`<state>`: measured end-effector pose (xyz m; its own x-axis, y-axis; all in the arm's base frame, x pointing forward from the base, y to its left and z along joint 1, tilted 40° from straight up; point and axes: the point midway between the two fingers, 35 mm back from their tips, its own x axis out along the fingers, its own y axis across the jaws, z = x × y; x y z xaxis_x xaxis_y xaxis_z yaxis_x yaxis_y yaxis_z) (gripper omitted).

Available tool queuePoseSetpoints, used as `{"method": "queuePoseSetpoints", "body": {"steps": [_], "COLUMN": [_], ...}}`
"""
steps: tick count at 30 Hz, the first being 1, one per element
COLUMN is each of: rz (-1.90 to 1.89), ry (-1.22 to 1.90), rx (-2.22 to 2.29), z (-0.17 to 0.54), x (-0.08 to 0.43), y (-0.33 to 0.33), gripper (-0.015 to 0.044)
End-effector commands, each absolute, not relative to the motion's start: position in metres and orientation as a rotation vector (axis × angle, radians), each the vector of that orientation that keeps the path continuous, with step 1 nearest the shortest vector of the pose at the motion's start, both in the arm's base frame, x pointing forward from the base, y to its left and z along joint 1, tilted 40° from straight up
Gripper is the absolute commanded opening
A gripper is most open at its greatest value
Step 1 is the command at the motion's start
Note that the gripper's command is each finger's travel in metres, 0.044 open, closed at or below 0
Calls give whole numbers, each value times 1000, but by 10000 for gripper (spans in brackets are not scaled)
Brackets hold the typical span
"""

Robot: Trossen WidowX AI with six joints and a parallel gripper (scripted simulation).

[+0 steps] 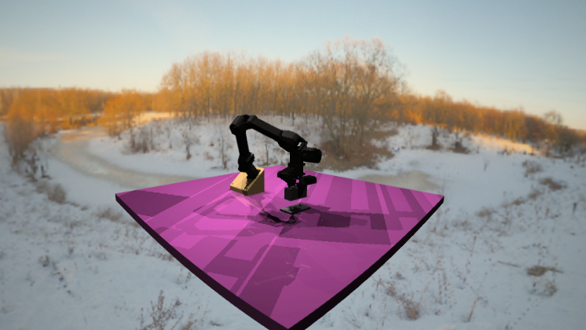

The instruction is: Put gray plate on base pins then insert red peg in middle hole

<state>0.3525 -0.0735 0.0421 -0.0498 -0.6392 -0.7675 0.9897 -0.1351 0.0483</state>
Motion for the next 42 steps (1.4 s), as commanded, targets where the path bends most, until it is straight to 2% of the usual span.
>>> {"method": "queuePoseSetpoints", "body": {"steps": [1,42], "rz": [-1558,-1559], "ry": [604,602], "rx": [769,768], "z": [43,15], "x": [353,352], "y": [-74,-100], "gripper": [0,0]}}
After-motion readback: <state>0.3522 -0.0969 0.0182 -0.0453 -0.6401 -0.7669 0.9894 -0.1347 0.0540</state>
